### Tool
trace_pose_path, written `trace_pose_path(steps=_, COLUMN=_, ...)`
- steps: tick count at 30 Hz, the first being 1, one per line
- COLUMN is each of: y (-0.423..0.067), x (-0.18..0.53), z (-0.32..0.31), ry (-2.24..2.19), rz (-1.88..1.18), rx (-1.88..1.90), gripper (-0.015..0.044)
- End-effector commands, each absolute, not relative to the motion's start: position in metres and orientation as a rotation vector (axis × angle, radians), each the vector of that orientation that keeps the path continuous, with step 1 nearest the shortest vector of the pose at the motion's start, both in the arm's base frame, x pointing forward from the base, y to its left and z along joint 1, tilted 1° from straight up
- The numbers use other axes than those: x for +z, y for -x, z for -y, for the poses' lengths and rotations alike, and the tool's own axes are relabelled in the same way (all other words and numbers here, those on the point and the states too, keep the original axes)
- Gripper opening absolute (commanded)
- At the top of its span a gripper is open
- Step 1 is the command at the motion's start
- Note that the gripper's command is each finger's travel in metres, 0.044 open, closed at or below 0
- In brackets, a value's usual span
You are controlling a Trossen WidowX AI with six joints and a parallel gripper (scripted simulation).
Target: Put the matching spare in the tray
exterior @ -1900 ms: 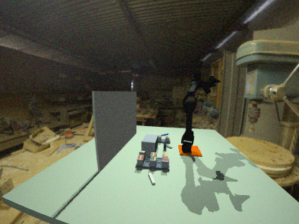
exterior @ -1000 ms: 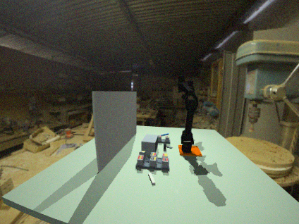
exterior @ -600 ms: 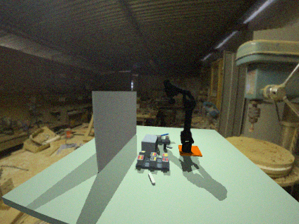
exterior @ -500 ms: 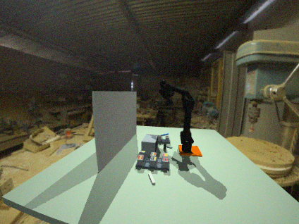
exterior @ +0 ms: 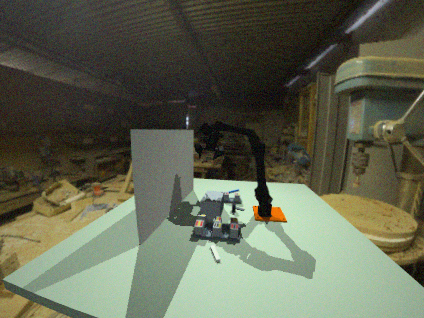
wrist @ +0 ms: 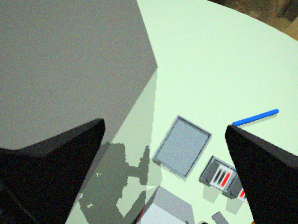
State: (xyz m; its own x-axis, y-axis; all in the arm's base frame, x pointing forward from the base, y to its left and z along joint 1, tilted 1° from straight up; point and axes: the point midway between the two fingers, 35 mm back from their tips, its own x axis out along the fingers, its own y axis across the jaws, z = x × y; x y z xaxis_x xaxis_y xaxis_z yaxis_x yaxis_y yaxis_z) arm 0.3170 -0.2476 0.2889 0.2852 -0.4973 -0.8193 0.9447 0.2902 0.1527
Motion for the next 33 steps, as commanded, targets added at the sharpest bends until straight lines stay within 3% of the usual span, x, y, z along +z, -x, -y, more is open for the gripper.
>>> trace_pose_path(steps=1, y=-0.346, x=0.265, z=0.185, ry=-0.552, rz=-1.02, rx=-0.804, gripper=0.044)
trace_pose_path(steps=10, y=-0.36, x=0.231, z=0.052, ry=-0.168, rz=-1.427, rx=-0.171, gripper=0.044)
trace_pose_path(steps=33, y=-0.36, x=0.23, z=0.05, ry=-0.16, rz=-1.433, rx=-0.159, gripper=0.044)
